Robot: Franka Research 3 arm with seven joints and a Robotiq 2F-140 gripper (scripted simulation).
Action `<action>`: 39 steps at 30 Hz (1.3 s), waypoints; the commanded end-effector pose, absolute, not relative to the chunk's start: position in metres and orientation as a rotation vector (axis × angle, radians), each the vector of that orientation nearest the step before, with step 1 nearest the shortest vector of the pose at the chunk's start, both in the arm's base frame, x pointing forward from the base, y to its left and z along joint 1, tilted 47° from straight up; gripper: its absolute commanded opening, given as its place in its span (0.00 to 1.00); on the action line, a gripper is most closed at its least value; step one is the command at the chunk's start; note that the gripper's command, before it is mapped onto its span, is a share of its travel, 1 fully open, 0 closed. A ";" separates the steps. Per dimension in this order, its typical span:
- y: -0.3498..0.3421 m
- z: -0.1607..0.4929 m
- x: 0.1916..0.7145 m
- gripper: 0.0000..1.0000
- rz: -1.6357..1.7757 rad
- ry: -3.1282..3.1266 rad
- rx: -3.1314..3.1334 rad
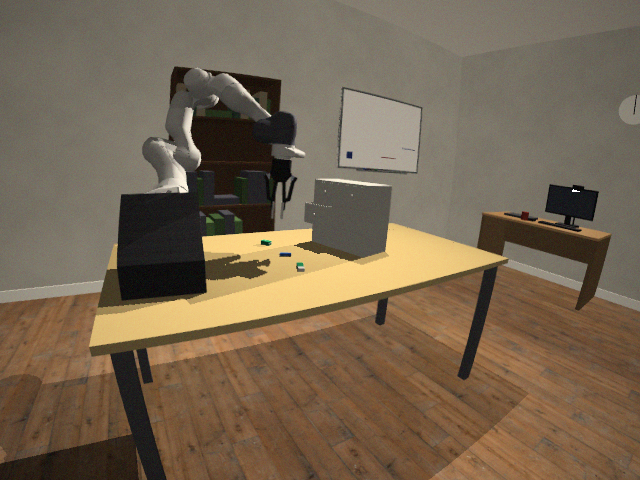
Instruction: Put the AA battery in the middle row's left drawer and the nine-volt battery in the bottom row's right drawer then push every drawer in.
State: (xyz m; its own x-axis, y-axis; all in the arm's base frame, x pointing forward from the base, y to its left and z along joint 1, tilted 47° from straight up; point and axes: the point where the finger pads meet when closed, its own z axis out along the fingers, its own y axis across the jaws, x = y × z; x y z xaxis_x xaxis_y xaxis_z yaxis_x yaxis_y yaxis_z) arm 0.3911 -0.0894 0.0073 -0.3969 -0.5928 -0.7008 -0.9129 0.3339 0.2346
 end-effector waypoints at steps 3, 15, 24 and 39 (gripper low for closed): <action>-0.089 -0.007 0.399 0.20 0.675 1.823 -1.624; -0.069 -0.026 0.414 0.20 0.496 1.440 -1.899; -0.057 -0.034 0.423 0.20 0.326 1.108 -2.075; -0.034 -0.046 0.442 0.20 0.074 0.618 -2.236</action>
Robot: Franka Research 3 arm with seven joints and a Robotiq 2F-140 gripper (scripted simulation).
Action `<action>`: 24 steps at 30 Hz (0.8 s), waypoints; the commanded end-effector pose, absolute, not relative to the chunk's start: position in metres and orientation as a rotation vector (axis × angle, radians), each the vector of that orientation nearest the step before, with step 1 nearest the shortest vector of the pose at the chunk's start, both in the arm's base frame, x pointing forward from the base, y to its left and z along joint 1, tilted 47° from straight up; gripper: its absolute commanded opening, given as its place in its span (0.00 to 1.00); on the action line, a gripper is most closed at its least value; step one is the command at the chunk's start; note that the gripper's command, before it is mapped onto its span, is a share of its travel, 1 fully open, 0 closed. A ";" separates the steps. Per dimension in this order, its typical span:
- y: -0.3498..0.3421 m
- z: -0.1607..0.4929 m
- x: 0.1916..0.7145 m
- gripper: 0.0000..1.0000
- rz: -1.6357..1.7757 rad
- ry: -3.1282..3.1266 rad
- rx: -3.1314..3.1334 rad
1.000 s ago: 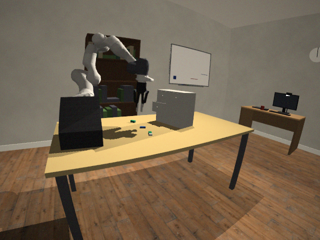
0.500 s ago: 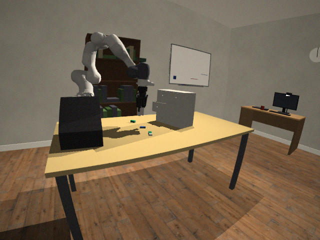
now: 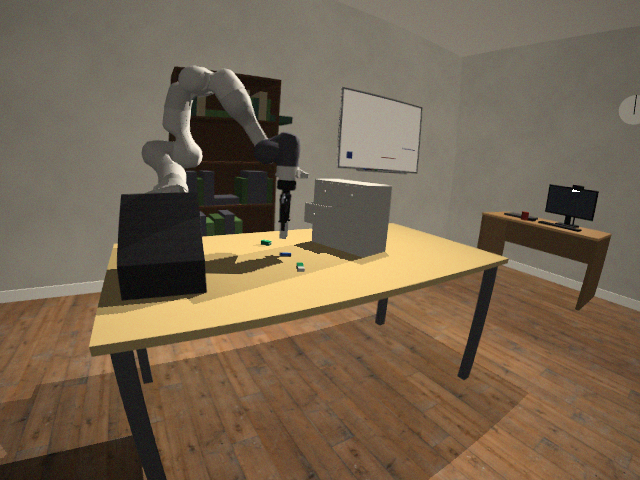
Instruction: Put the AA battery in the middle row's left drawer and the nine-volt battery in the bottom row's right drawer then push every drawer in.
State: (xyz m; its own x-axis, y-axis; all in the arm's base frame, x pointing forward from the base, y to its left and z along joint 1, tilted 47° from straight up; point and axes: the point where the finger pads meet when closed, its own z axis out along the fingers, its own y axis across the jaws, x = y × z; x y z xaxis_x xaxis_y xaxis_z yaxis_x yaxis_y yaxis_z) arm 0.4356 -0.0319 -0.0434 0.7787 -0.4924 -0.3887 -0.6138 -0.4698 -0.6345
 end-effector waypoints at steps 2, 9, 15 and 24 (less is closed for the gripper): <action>-0.032 -0.046 0.444 0.20 0.052 0.576 -2.245; -0.032 -0.047 0.444 0.17 0.048 0.569 -2.246; -0.032 -0.047 0.444 0.17 0.048 0.569 -2.246; -0.032 -0.047 0.444 0.17 0.048 0.569 -2.246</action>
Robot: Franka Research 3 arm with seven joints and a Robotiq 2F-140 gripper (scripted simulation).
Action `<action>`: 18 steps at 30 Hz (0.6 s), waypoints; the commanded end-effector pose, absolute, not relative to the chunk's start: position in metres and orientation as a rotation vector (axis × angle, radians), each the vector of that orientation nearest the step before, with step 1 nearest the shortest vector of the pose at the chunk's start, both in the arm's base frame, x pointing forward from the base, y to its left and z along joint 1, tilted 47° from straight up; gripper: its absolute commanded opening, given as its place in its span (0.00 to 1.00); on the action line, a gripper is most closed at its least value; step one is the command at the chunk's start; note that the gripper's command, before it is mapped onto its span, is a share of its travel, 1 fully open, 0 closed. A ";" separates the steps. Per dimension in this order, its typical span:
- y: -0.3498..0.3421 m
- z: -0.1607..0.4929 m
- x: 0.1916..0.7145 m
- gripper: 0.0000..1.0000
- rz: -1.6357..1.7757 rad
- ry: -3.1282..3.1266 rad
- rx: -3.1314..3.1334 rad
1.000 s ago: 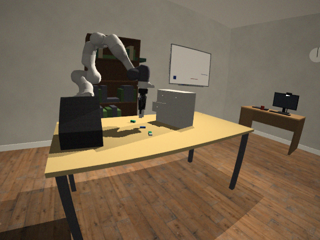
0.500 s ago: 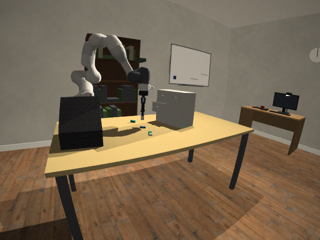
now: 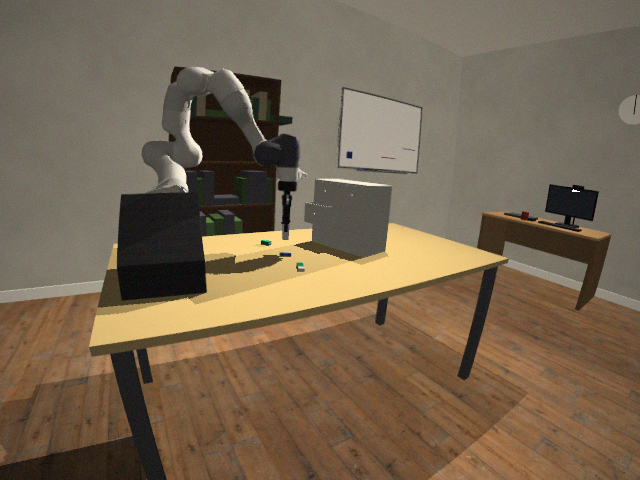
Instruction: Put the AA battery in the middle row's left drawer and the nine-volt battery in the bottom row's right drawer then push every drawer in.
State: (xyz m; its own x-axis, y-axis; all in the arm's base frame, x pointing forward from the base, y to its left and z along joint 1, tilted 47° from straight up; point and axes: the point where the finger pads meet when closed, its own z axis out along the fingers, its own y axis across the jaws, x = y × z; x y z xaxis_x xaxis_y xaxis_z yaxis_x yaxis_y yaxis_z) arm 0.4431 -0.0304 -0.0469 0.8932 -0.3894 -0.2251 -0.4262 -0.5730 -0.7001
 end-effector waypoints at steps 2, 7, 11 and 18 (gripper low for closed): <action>-0.032 -0.047 0.444 0.17 0.048 0.569 -2.246; -0.031 -0.047 0.444 0.17 0.049 0.569 -2.246; -0.028 -0.050 0.445 0.17 0.049 0.569 -2.247; -0.021 -0.057 0.446 0.17 0.049 0.569 -2.247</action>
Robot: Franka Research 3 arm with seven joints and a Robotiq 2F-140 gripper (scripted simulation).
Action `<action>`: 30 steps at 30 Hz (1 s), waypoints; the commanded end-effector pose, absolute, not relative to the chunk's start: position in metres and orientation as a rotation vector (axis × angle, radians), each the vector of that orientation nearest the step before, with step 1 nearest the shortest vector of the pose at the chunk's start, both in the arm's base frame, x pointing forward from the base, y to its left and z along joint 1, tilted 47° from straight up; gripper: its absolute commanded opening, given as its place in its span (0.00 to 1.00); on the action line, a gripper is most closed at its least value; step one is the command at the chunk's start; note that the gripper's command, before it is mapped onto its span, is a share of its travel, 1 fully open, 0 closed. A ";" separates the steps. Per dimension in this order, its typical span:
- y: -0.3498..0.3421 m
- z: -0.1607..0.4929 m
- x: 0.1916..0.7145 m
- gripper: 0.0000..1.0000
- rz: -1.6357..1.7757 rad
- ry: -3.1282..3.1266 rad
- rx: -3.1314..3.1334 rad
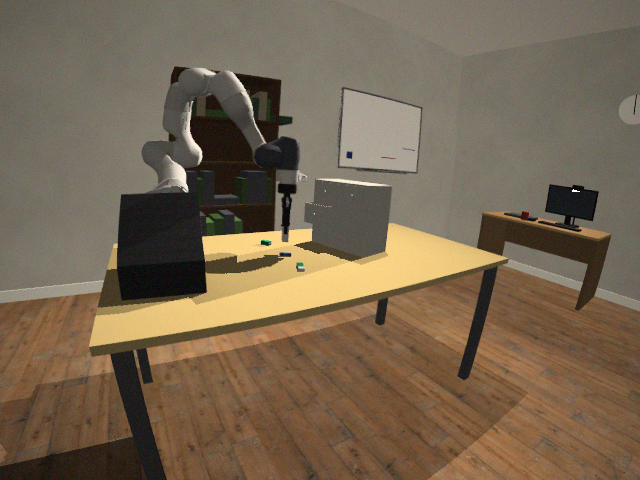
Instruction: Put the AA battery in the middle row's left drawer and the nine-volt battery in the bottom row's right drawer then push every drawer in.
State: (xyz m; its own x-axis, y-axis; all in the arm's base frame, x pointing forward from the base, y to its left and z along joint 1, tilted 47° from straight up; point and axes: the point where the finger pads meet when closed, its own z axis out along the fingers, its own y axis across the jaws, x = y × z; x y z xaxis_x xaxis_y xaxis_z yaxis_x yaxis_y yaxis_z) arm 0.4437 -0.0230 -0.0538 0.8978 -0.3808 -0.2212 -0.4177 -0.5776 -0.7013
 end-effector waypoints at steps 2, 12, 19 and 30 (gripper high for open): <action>-0.017 -0.061 0.447 0.17 0.049 0.569 -2.247; -0.001 -0.077 0.450 0.17 0.049 0.569 -2.247; 0.005 -0.082 0.451 0.17 0.049 0.569 -2.247; 0.005 -0.083 0.451 0.17 0.049 0.569 -2.247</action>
State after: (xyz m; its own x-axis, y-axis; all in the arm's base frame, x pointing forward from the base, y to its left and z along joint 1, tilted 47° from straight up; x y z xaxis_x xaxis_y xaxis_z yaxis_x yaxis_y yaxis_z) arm 0.4498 0.0066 -0.0822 0.9004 -0.3782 -0.2150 -0.4115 -0.5803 -0.7028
